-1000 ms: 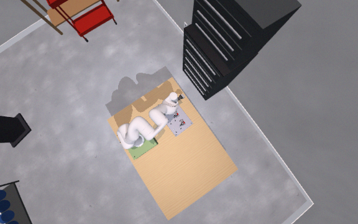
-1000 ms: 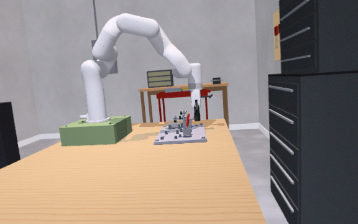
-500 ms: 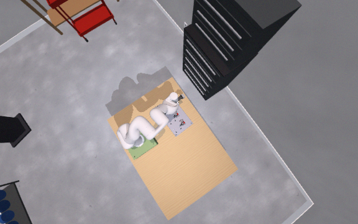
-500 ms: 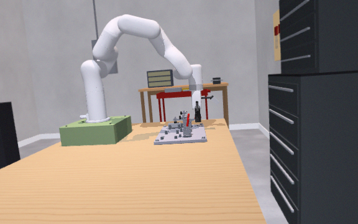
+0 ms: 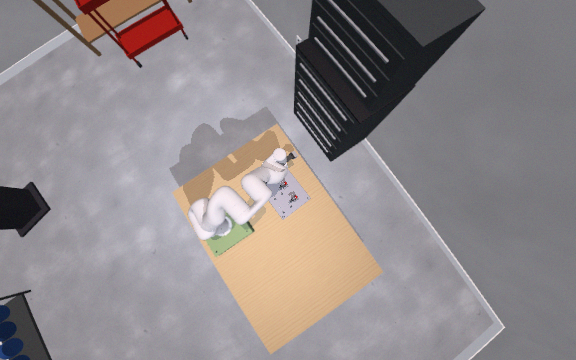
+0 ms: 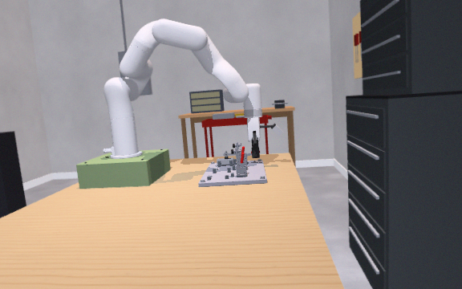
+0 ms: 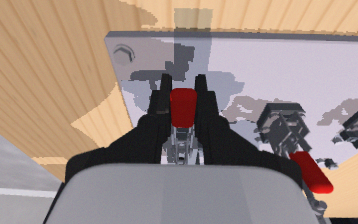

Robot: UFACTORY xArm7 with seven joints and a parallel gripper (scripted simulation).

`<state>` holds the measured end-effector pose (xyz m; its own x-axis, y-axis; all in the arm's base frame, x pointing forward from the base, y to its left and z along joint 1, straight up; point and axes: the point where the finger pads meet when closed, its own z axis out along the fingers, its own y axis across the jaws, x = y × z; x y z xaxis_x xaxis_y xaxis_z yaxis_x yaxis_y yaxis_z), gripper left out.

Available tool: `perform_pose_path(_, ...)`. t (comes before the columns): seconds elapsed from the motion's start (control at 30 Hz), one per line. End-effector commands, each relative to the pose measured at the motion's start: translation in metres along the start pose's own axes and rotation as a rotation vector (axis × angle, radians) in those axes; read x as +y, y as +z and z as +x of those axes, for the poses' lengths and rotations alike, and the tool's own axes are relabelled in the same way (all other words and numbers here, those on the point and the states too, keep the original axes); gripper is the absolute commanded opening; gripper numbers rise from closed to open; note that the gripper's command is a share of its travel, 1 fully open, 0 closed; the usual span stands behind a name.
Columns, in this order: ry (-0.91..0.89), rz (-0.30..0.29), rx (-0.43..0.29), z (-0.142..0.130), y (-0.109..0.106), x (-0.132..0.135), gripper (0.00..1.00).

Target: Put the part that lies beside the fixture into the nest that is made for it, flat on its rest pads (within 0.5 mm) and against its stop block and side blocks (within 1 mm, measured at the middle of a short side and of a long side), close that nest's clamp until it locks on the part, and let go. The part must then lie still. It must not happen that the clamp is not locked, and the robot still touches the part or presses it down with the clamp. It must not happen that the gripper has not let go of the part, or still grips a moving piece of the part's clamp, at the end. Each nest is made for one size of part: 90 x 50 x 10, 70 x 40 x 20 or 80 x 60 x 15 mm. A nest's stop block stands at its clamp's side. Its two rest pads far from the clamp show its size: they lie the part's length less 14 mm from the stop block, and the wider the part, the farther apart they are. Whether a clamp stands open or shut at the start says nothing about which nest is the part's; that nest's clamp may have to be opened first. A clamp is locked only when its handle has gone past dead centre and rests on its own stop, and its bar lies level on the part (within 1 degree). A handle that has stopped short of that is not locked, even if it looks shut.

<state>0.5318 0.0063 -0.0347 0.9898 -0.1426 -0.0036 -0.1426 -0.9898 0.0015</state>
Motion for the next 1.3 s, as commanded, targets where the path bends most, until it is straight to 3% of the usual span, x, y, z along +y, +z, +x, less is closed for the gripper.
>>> perform_pose_path(0.0, 0.000, 0.000, 0.002, 0.0009, -0.0012, -0.0003, 0.00)
perform_pose_path(1.27, 0.000, 0.000, 0.002, 0.0025, 0.0030, -0.0003, 0.00)
